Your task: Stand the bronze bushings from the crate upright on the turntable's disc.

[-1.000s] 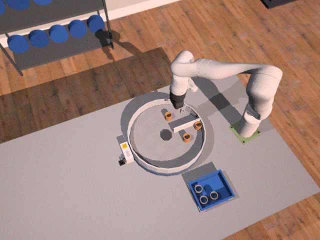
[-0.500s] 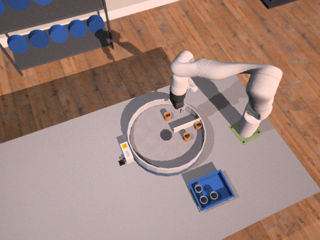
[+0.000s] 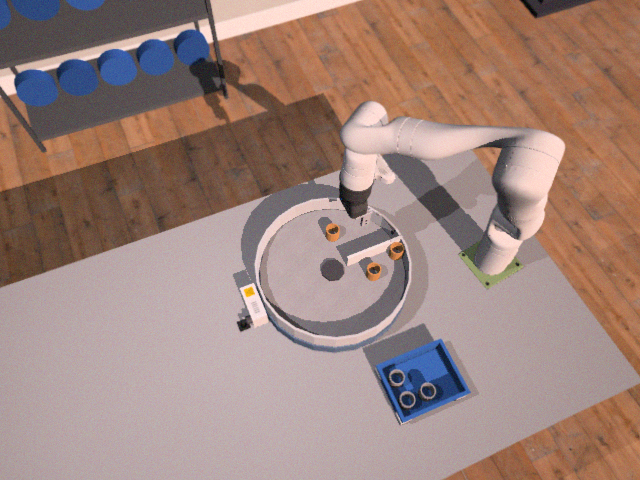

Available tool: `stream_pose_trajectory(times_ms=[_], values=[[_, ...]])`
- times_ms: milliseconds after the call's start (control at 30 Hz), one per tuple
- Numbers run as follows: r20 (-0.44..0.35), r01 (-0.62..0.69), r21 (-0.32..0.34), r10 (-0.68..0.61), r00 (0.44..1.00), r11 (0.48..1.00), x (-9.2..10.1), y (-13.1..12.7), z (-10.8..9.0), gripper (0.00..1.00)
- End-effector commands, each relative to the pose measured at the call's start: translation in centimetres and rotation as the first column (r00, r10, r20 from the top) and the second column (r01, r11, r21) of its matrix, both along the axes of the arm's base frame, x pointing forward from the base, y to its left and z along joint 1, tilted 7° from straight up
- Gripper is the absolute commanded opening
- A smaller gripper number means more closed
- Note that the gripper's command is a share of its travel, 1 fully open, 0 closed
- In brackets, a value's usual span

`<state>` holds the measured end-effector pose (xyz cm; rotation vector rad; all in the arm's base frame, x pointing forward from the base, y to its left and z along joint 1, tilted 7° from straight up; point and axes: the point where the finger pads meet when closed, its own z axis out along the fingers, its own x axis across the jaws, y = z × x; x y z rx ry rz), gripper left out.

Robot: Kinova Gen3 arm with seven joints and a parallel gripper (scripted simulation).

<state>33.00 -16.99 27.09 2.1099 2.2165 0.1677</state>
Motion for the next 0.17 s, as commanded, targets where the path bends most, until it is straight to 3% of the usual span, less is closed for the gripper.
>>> stream_pose_trajectory(times_ms=[0,133], values=[[0.000,0.003,0.001,-0.003,1.000,1.000,-0.11,-0.03,0.23,1.00],[0.000,0.003,0.001,-0.003,1.000,1.000,-0.11,-0.03,0.23,1.00]])
